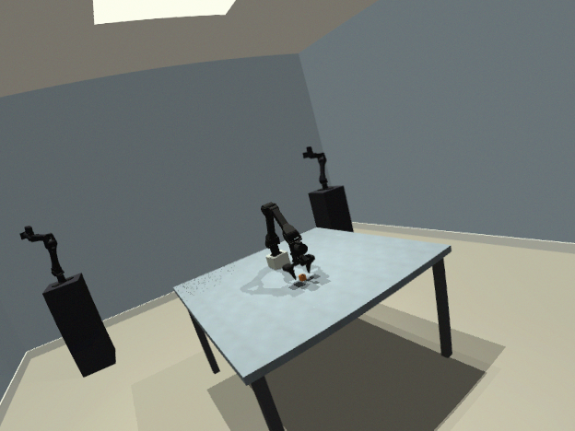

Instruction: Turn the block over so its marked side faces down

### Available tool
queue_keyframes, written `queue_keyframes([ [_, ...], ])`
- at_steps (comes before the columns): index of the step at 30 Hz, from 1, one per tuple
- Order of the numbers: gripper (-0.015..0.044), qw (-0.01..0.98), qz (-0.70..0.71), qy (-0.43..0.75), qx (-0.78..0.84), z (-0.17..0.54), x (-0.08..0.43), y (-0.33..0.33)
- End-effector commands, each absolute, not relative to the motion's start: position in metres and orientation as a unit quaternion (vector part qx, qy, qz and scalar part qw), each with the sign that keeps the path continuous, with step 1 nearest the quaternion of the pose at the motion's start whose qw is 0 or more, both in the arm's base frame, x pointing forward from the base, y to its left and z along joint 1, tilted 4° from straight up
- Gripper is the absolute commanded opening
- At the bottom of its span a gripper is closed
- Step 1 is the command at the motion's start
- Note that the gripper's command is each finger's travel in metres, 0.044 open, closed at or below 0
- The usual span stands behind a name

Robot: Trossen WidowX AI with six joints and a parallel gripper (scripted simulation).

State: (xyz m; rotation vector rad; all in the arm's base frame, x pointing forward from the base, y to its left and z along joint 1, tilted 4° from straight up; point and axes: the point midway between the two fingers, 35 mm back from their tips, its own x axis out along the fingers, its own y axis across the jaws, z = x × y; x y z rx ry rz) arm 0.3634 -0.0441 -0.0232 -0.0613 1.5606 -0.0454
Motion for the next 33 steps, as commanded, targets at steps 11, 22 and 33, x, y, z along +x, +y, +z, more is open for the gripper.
queue_keyframes([
  [11, 0.023, 0.708, -0.017, 0.706, -0.028, -0.032, 0.361, -0.044],
  [22, 0.0078, 0.708, -0.017, 0.706, -0.028, -0.032, 0.361, -0.044],
  [33, 0.0, 0.708, -0.017, 0.706, -0.028, -0.021, 0.362, -0.043],
])
